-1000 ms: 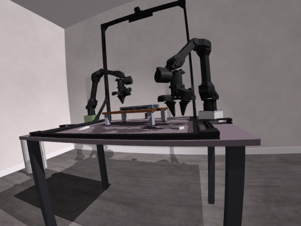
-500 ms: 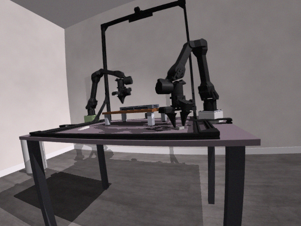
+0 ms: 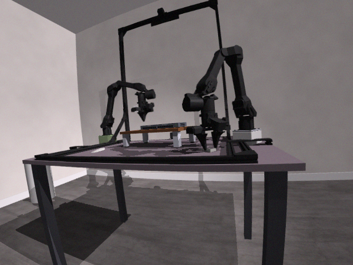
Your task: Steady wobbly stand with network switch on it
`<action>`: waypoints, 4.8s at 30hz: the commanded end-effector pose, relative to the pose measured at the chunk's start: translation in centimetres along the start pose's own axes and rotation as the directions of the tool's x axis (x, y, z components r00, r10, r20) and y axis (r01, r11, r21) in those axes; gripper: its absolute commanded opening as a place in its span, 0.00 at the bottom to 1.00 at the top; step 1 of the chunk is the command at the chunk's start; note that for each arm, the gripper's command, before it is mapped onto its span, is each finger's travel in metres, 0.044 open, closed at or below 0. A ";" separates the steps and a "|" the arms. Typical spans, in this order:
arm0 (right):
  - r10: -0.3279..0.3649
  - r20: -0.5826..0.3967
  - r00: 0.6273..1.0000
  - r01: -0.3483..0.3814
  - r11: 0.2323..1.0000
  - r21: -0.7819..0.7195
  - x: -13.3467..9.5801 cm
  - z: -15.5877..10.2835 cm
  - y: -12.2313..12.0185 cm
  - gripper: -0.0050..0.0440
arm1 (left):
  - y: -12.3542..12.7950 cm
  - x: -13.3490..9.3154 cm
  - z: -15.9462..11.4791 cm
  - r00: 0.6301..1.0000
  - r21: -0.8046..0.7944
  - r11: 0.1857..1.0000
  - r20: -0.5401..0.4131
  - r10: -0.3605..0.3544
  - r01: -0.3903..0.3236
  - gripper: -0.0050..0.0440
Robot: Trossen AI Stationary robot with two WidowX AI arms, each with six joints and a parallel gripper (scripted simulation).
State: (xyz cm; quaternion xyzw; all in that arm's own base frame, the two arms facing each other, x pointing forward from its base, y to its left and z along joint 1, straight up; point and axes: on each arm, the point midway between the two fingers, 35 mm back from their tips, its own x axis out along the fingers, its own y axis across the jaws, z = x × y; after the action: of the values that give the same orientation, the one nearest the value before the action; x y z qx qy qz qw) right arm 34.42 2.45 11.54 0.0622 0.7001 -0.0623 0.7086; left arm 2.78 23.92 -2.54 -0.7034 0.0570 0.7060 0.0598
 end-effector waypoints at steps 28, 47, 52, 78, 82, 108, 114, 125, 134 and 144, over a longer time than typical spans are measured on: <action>0.000 0.000 1.000 0.000 1.000 0.000 0.0 0.0 0.0 0.10 | -0.1 0.6 0.0 1.000 0.000 1.000 0.000 -0.005 0.005 0.10; 0.000 0.000 1.000 0.000 1.000 0.000 0.0 0.0 0.0 0.10 | -0.1 0.7 0.0 1.000 0.001 1.000 0.000 -0.005 0.005 0.10; 0.000 0.000 1.000 0.000 1.000 0.000 0.0 0.0 0.0 0.10 | -0.1 0.7 0.0 1.000 0.001 1.000 0.000 -0.005 0.005 0.10; 0.000 0.000 1.000 0.000 1.000 0.000 0.0 0.0 0.0 0.10 | 0.0 -5.4 0.0 1.000 0.321 0.947 -0.004 0.004 -0.002 0.10; 0.000 0.000 1.000 0.000 1.000 0.000 0.0 0.0 0.0 0.10 | 0.0 -5.4 0.0 1.000 0.321 0.947 -0.004 0.004 -0.002 0.10; 0.000 0.000 1.000 0.000 1.000 0.000 0.0 0.0 0.0 0.10 | 0.0 -5.4 0.0 1.000 0.814 0.580 -0.004 0.004 0.001 0.10; 0.000 0.000 1.000 0.000 1.000 0.000 0.0 0.0 0.0 0.10 | 0.0 -5.4 0.0 1.000 0.825 0.565 -0.004 0.004 0.001 0.10; 0.000 0.000 1.000 0.000 1.000 0.000 0.0 0.0 0.0 0.10 | -2.6 -6.6 0.1 0.995 0.828 0.559 0.005 -0.098 0.051 0.10; 0.000 0.000 1.000 0.000 1.000 0.000 0.0 0.0 0.0 0.10 | -13.0 -15.4 0.6 0.845 0.873 0.424 0.025 -0.535 0.242 0.10; 0.000 0.000 1.000 0.000 1.000 0.000 0.0 0.0 0.0 0.10 | -14.9 -19.1 0.7 0.766 0.882 0.377 0.031 -0.643 0.282 0.10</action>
State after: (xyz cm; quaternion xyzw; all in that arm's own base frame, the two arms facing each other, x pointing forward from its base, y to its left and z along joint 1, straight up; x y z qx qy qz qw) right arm 34.42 2.45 11.54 0.0622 0.7001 -0.0623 0.7086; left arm 4.34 36.52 13.29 -0.4604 0.2103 0.6524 0.5641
